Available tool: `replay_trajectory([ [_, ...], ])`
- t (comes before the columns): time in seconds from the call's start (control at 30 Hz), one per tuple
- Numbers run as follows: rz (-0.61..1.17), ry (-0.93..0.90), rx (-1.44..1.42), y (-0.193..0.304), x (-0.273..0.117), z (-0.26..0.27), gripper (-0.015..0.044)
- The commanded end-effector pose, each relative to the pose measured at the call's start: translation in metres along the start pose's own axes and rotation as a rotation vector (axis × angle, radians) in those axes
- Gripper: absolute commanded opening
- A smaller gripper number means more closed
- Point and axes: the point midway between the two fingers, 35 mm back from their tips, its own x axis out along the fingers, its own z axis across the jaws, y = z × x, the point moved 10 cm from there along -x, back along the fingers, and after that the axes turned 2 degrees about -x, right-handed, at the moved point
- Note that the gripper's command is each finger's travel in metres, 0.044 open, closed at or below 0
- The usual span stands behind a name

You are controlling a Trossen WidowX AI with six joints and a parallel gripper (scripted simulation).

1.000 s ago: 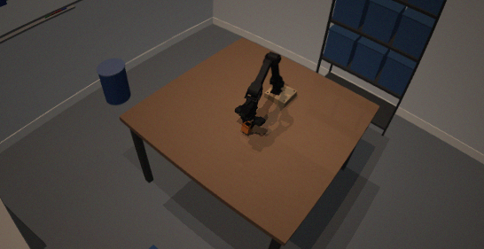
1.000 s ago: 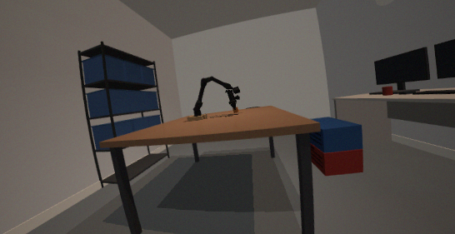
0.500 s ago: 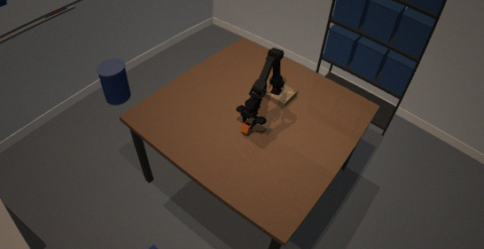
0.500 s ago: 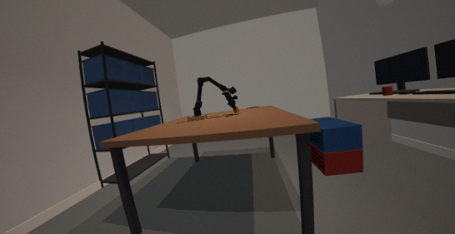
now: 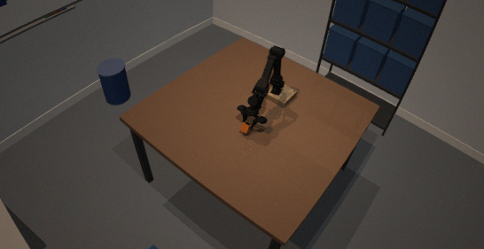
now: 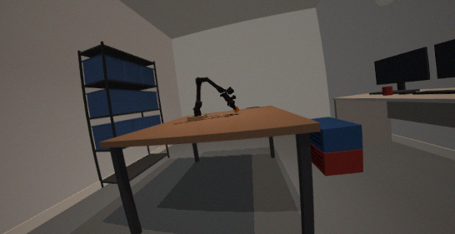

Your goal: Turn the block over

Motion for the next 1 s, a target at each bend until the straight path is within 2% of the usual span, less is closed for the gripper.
replay_trajectory([
  [0.0, -0.055, 0.006, -0.001, 0.006, 0.008, 0.001, 0.0000],
  [0.47, -0.276, 0.013, -0.006, 0.033, 0.033, 0.003, 0.0000],
  [0.97, -0.499, 0.023, 0.001, 0.066, 0.035, 0.002, 0.0000],
])
